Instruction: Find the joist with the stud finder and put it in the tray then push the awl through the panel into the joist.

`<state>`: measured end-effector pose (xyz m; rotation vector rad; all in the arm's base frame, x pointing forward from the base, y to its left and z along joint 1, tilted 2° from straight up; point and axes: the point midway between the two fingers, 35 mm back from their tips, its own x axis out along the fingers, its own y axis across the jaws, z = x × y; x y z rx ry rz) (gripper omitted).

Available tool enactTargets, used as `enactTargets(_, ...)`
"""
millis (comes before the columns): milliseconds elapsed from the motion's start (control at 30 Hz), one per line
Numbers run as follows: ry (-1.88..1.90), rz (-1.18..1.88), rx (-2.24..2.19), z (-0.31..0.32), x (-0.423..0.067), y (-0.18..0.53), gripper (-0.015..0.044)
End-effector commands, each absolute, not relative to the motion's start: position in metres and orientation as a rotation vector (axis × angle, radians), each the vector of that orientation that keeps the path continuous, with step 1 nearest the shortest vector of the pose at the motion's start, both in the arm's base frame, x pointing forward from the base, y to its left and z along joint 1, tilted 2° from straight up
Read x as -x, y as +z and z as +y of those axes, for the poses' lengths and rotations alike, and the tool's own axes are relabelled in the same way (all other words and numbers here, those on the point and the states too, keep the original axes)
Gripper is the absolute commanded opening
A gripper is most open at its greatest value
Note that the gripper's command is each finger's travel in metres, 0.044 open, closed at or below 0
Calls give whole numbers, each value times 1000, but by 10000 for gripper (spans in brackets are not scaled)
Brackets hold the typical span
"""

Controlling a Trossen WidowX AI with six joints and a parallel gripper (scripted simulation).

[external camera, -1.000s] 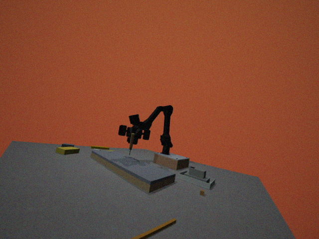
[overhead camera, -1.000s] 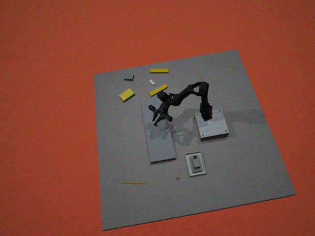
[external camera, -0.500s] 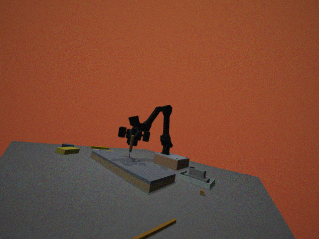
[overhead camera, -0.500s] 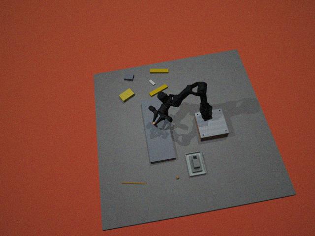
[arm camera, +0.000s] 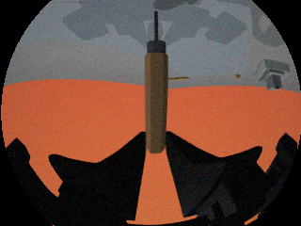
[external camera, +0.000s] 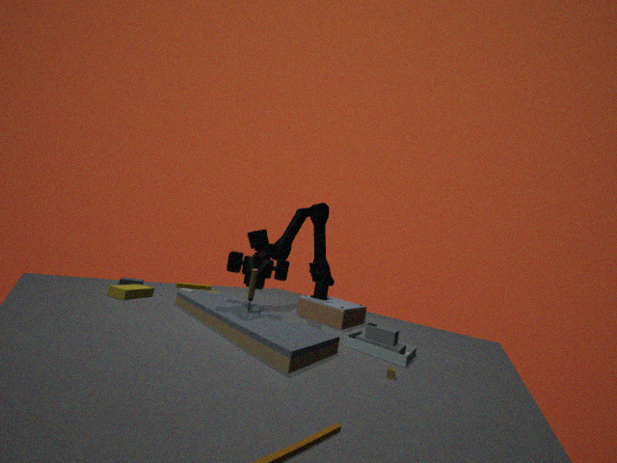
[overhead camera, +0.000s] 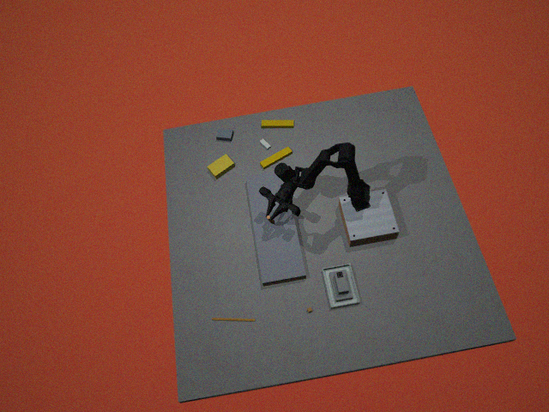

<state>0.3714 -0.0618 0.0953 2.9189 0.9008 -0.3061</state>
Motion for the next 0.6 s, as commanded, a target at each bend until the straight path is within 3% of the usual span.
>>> enactTargets(0, -310, 899, -2923, -61, -371, 87, 0)
enactTargets(567, -311, 899, -2923, -61, -371, 78, 0)
